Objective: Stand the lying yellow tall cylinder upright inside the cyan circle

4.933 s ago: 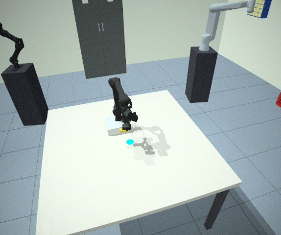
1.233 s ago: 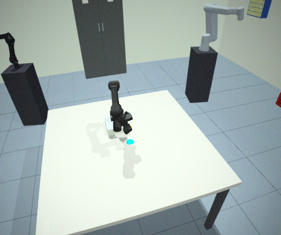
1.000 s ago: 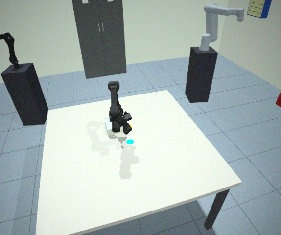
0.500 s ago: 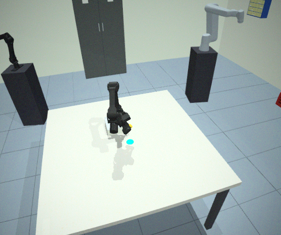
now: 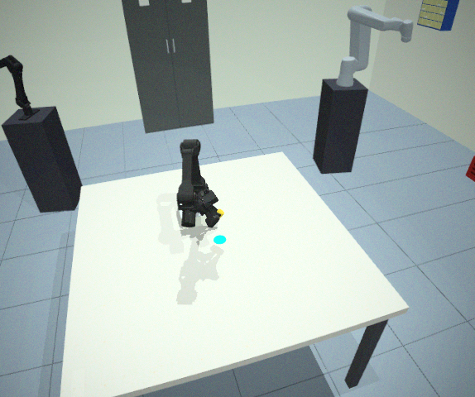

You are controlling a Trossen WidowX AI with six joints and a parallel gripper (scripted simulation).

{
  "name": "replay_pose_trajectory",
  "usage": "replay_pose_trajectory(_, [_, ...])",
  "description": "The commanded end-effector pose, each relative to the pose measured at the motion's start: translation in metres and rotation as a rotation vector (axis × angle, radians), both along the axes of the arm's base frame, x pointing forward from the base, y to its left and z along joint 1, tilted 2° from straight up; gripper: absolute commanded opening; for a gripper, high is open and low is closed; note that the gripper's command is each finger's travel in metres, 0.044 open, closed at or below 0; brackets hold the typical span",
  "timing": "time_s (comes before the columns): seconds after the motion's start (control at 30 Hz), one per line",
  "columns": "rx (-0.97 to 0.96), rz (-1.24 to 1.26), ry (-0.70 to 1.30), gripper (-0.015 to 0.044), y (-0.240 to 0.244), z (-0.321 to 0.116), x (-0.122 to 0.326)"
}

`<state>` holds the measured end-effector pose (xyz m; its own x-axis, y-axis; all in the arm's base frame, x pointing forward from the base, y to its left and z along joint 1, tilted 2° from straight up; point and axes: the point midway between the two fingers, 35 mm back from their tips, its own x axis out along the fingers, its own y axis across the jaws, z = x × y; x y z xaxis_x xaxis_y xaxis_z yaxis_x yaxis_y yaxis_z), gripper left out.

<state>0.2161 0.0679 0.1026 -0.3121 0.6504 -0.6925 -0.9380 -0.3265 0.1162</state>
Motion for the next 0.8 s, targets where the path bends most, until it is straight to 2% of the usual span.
replay_pose_trajectory(0.0, [0.029,-0.006,0.006,0.0105,0.0001,0.0,-0.0005])
replay_pose_trajectory(0.77, [0.178,-0.067,-0.011,0.0105,-0.0041,0.0057,0.0062])
